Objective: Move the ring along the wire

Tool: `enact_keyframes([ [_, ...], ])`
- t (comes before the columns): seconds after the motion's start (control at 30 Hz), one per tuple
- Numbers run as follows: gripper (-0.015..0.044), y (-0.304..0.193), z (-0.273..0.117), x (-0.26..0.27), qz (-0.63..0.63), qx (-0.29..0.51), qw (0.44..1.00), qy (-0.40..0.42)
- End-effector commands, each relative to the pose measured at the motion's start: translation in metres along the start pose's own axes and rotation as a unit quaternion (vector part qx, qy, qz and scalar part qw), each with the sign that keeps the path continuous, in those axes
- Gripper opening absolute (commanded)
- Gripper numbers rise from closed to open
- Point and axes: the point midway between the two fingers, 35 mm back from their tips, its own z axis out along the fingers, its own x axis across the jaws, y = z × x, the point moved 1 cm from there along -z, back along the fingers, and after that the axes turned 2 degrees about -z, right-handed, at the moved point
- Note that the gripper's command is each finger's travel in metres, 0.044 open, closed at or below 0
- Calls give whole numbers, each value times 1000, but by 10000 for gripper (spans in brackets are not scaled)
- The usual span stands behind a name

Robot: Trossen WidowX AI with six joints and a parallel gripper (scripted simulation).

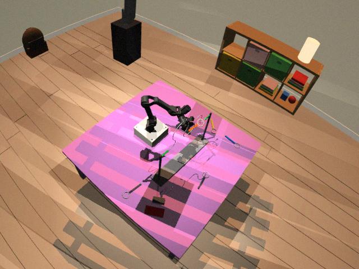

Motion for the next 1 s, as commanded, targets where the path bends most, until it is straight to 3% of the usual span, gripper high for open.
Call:
enact_keyframes([
  [0.0, -150, 2, -2, 15, 43, 5, 999, 22],
  [0.43, -150, 13, -12, 56, 162, 18, 983, 80],
  [0.97, -150, 27, -22, 83, 221, 24, 969, 108],
])
